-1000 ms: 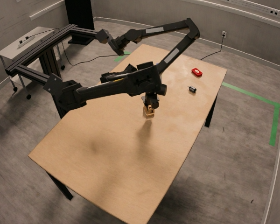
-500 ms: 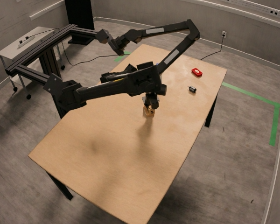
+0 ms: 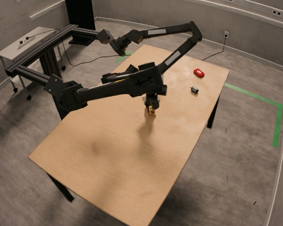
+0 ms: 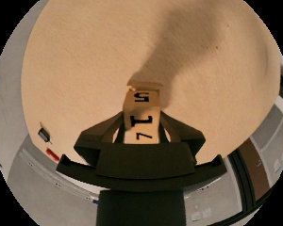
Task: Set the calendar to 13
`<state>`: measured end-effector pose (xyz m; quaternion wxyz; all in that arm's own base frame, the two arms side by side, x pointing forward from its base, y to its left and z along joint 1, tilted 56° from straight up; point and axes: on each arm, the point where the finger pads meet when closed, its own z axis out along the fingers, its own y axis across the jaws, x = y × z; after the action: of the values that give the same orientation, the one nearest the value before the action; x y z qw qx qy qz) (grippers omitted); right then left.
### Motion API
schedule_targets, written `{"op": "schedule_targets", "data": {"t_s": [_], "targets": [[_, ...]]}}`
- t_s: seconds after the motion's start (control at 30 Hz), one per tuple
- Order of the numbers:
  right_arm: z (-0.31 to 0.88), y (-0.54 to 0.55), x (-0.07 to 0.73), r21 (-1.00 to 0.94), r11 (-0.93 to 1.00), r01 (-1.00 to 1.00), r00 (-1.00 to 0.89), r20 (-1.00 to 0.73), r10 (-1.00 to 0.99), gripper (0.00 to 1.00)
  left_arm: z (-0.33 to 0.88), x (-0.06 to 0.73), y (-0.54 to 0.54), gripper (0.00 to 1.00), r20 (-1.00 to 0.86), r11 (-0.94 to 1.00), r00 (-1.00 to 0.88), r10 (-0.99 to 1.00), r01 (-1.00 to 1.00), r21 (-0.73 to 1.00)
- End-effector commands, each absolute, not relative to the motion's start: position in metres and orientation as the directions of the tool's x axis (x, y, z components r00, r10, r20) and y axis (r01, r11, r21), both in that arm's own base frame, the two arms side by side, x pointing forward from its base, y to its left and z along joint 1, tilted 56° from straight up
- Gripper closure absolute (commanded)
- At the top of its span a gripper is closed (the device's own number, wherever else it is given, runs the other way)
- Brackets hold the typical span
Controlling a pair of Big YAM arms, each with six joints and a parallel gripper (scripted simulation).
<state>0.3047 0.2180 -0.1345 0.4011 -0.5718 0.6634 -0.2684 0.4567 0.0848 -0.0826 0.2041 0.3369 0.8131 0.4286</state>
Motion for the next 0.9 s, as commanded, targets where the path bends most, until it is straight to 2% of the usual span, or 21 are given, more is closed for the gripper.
{"op": "schedule_targets", "data": {"t_s": [0.0,0.87], "targets": [[-0.134,0.220,0.303,-0.812,0.214,-0.544,-0.026,-0.238,-0.971,0.00,-0.093,0.442,0.083,0.65,-0.015,0.396,-0.683,0.730,0.406,0.824],[-0.134,0.220,0.303,-0.812,0.214,-0.544,-0.026,-0.238,-0.971,0.00,-0.101,0.464,0.102,0.65,-0.017,0.395,-0.692,0.722,0.393,0.830]]}}
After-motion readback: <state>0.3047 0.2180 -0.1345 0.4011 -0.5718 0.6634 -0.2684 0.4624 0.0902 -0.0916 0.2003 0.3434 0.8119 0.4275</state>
